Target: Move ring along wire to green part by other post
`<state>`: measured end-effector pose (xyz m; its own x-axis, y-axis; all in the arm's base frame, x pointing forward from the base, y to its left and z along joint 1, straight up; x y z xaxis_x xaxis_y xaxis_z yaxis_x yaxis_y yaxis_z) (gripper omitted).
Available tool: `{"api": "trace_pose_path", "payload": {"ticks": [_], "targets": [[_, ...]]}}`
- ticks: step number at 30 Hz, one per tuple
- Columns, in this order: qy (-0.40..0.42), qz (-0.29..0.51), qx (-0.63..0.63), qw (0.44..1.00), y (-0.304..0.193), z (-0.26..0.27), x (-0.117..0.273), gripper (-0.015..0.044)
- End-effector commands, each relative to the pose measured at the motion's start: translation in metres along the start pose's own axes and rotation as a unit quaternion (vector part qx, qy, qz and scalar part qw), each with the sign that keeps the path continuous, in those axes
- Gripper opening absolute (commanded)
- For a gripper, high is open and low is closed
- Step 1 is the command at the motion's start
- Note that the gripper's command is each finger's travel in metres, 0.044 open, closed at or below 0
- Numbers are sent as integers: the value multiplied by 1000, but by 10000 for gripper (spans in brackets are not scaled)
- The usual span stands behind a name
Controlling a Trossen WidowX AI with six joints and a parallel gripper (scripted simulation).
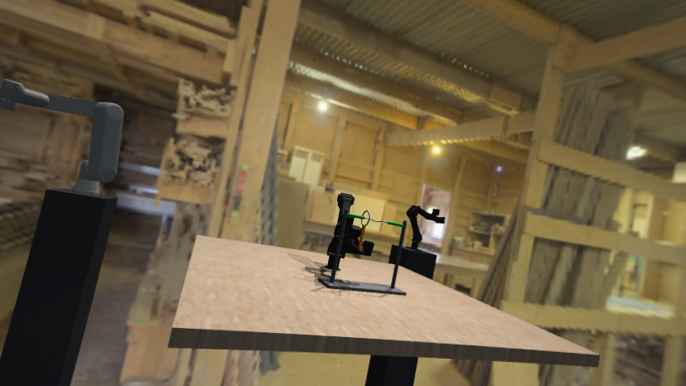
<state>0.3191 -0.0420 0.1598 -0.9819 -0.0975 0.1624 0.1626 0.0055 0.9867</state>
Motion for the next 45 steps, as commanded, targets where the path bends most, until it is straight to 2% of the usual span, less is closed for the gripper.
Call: {"api": "trace_pose_path", "payload": {"ticks": [1, 30, 45], "targets": [[-1, 0, -1, 1000, 0, 3, 0, -150], [-5, 4, 47, 999, 0, 19, -1, -150], [5, 4, 18, 1000, -3, 39, -2, -150]]}}
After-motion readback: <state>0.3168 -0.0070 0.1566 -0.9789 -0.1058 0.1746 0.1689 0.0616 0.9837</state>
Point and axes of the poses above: the point midway between the two fingers, 35 mm back from their tips, its own x axis back along the fingers, its own z axis across the jaws, y = z × x, the point moved 2 cm from there along x, back along the fingers, and after that the axes turned 2 degrees about -x, right-handed, at the moved point
